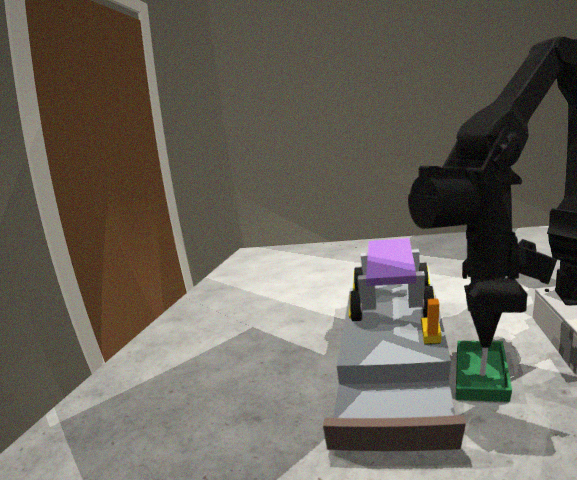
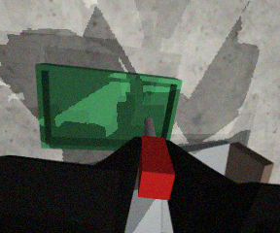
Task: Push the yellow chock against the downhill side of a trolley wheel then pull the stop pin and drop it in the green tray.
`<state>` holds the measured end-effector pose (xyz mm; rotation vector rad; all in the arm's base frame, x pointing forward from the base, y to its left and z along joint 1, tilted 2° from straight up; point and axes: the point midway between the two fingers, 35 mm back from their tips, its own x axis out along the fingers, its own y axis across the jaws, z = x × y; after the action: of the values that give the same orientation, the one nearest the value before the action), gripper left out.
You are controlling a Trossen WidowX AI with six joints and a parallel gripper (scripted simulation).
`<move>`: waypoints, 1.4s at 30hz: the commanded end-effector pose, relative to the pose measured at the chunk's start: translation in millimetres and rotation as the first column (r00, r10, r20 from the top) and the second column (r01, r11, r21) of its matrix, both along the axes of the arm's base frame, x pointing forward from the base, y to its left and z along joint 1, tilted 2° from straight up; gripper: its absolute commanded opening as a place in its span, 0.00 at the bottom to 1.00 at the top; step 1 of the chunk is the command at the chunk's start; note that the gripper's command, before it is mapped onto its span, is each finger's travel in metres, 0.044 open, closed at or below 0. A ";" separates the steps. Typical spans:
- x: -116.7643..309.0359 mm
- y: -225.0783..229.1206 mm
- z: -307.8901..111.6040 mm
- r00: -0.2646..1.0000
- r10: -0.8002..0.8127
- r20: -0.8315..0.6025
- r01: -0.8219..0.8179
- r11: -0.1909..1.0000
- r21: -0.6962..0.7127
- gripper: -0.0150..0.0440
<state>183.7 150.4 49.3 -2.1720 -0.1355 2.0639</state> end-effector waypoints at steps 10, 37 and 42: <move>-0.7 7.0 -16.2 1.000 -0.003 -0.003 0.003 1.000 0.006 0.43; 0.4 -9.9 -21.4 1.000 -0.003 -0.003 0.003 1.000 0.004 0.58; 0.5 -12.7 -22.7 1.000 -0.003 -0.003 0.003 1.000 0.004 0.58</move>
<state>184.9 138.9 27.8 -2.1667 -0.1276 2.0608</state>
